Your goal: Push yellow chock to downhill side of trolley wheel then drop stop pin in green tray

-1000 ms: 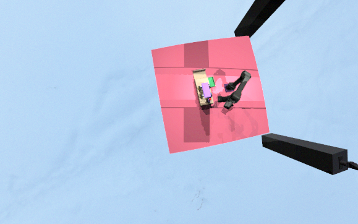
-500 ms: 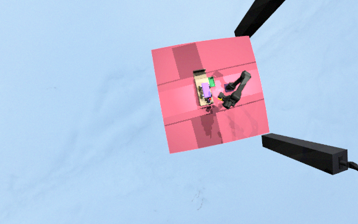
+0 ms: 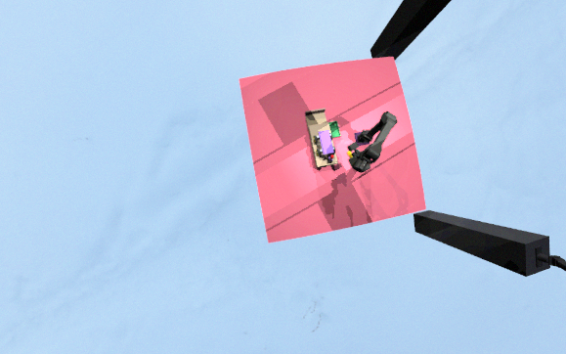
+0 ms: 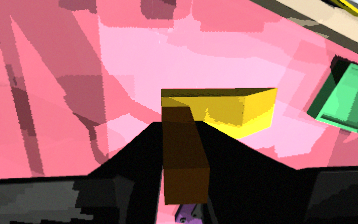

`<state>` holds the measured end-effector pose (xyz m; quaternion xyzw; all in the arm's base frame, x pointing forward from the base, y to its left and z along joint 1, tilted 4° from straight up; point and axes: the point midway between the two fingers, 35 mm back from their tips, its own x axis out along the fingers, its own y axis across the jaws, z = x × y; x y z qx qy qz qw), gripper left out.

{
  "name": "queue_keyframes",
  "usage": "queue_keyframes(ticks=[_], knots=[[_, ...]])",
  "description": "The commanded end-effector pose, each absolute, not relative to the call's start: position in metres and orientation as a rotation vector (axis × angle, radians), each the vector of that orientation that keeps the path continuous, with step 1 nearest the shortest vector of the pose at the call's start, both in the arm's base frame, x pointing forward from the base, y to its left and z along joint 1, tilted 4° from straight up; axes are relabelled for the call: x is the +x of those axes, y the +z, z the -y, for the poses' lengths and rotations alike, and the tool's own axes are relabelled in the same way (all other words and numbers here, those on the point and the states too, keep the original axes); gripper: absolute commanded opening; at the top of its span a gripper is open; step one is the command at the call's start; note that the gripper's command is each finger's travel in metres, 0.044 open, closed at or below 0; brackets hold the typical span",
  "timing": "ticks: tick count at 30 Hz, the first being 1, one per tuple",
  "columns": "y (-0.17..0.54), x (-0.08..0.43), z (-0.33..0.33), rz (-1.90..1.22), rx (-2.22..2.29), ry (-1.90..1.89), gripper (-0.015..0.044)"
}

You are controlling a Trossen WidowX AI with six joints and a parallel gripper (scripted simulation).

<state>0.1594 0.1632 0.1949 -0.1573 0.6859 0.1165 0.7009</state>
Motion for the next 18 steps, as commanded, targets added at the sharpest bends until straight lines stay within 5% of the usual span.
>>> queue_keyframes(ticks=[1, 18], knots=[[0.1953, 0.1596, -0.1626, -1.533, -0.239, 0.146, 0.0000], [0.1952, 0.1596, -0.1626, -1.517, 0.179, -0.259, 0.0000]])
